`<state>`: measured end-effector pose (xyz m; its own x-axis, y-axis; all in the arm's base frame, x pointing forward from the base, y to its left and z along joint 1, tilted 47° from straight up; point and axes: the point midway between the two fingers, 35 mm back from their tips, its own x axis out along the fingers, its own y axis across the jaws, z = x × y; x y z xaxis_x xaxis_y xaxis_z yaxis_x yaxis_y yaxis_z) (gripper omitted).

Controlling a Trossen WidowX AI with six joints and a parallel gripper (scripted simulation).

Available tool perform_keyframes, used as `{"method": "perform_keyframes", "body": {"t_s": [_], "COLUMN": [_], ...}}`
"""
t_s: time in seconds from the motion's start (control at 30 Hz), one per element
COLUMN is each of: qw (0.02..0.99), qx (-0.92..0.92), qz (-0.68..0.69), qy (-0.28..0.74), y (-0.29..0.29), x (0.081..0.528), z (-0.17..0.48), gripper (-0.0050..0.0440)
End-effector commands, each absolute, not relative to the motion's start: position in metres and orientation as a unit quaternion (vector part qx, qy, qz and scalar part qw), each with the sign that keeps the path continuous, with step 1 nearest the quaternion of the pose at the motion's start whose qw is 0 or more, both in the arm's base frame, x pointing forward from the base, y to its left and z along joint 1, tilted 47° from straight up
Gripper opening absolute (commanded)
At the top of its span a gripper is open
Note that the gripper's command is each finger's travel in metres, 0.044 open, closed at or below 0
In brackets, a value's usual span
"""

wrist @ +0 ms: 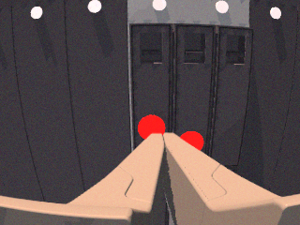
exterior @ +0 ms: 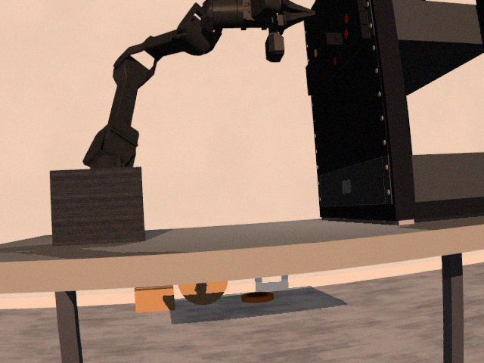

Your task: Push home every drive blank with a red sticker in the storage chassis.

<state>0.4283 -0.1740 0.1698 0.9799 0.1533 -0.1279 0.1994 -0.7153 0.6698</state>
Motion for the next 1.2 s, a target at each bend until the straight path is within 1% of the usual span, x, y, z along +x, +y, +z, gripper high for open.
{"method": "perform_keyframes", "body": {"t_s": [0.0, 0.37, 0.5, 0.67, 0.87, 0.93, 1.17], "qw": [0.371, 0.371, 0.371, 0.371, 0.371, 0.371, 0.371], "qx": [0.924, 0.924, 0.924, 0.924, 0.924, 0.924, 0.924], "qz": [-0.025, -0.025, -0.025, -0.025, -0.025, -0.025, -0.025], "qy": [0.093, 0.093, 0.093, 0.093, 0.093, 0.093, 0.093], "y": [-0.174, -0.175, -0.176, -0.179, -0.184, -0.184, -0.190], "x": [0.426, 0.425, 0.416, 0.393, 0.350, 0.350, 0.303], "z": [0.177, 0.177, 0.178, 0.182, 0.190, 0.190, 0.198], "gripper": [0.0000, 0.0000, 0.0000, 0.0000, 0.0000, 0.0000, 0.0000]}}
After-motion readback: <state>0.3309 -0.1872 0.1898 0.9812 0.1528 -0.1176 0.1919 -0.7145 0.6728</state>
